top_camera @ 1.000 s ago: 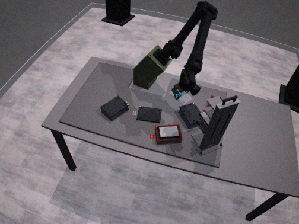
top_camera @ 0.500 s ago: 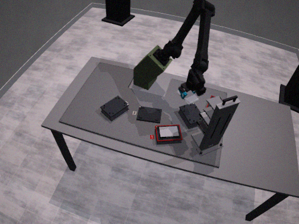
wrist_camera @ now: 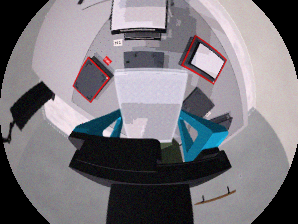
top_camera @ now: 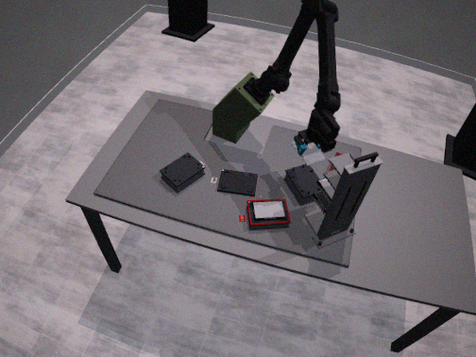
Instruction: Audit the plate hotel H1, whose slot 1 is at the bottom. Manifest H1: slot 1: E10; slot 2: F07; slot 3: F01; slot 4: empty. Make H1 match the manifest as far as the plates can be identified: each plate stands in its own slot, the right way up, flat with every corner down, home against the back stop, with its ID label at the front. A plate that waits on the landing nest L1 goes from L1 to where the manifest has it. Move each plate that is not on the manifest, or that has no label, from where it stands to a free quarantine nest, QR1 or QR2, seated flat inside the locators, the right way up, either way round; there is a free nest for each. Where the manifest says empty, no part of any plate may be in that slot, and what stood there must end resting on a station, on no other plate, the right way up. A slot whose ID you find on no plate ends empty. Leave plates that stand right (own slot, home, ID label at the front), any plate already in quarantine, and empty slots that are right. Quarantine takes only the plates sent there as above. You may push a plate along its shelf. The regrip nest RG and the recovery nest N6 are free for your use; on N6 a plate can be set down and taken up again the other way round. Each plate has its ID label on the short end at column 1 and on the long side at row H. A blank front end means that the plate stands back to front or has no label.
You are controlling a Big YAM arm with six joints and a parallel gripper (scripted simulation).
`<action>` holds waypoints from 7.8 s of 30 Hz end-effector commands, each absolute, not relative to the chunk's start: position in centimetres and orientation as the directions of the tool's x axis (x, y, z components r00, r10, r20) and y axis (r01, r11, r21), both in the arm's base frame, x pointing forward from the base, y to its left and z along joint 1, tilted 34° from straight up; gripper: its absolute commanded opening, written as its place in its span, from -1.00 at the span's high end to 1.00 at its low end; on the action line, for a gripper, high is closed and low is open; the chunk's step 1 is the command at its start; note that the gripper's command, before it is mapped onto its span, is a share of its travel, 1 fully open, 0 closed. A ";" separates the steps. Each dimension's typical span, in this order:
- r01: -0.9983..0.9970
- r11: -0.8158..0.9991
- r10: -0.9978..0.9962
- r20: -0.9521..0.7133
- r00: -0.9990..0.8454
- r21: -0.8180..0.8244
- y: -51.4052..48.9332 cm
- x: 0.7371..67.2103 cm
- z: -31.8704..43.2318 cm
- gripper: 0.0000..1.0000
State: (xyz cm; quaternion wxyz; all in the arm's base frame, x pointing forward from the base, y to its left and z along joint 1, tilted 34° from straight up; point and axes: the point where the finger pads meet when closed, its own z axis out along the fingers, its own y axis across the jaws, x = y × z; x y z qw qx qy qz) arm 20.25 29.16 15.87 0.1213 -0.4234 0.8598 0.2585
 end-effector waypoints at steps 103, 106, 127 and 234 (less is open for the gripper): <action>-0.766 0.533 -0.627 -0.440 -0.643 0.360 38.2 19.5 7.9 -0.72; -0.767 0.531 -0.629 -0.439 -0.641 0.360 38.3 19.3 7.8 -0.72; -0.765 0.534 -0.631 -0.433 -0.644 0.360 38.7 19.2 6.4 -0.72; -0.770 0.530 -0.627 -0.447 -0.638 0.355 37.3 19.7 8.7 -1.00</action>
